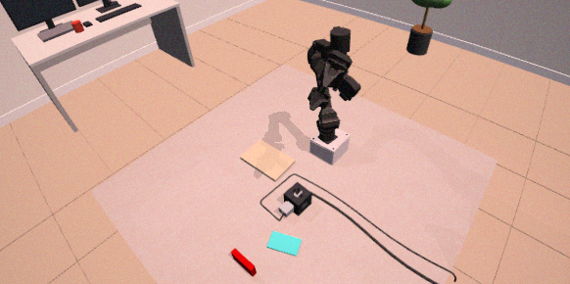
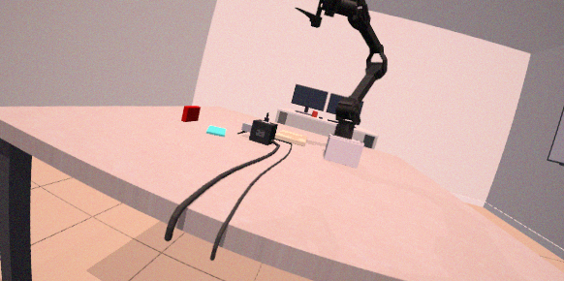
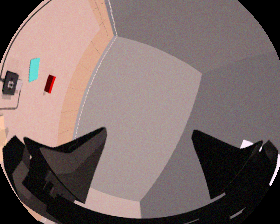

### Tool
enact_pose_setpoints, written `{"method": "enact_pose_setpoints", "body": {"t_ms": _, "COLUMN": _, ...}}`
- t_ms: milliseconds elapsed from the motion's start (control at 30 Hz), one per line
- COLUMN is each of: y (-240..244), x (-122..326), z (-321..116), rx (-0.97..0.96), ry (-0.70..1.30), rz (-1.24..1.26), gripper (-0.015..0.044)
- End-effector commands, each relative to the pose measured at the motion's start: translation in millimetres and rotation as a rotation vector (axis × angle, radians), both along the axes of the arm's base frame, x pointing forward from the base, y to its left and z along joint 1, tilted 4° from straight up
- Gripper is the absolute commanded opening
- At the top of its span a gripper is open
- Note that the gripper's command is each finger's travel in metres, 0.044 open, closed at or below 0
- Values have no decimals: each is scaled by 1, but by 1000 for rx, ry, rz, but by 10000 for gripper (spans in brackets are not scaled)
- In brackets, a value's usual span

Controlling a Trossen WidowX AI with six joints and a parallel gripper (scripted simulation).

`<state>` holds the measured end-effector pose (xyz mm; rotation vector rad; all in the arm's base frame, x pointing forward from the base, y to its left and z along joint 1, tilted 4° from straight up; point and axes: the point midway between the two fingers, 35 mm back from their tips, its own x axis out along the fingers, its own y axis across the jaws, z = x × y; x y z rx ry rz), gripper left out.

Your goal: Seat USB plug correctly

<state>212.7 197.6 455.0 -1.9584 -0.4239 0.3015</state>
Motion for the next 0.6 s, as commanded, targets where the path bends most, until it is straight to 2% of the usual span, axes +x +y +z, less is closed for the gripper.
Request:
{"method": "enact_pose_setpoints", "body": {"t_ms": 0, "y": 20, "x": 37, "z": -63, "rx": -72, "ry": 203, "rz": -33, "gripper": 440}}
{"method": "enact_pose_setpoints", "body": {"t_ms": 267, "y": 16, "x": 81, "z": -180, "rx": -145, "ry": 622, "rz": -160, "gripper": 440}}
{"method": "enact_pose_setpoints", "body": {"t_ms": 567, "y": -36, "x": 91, "z": -314, "rx": -133, "ry": 1196, "rz": -465, "gripper": 440}}
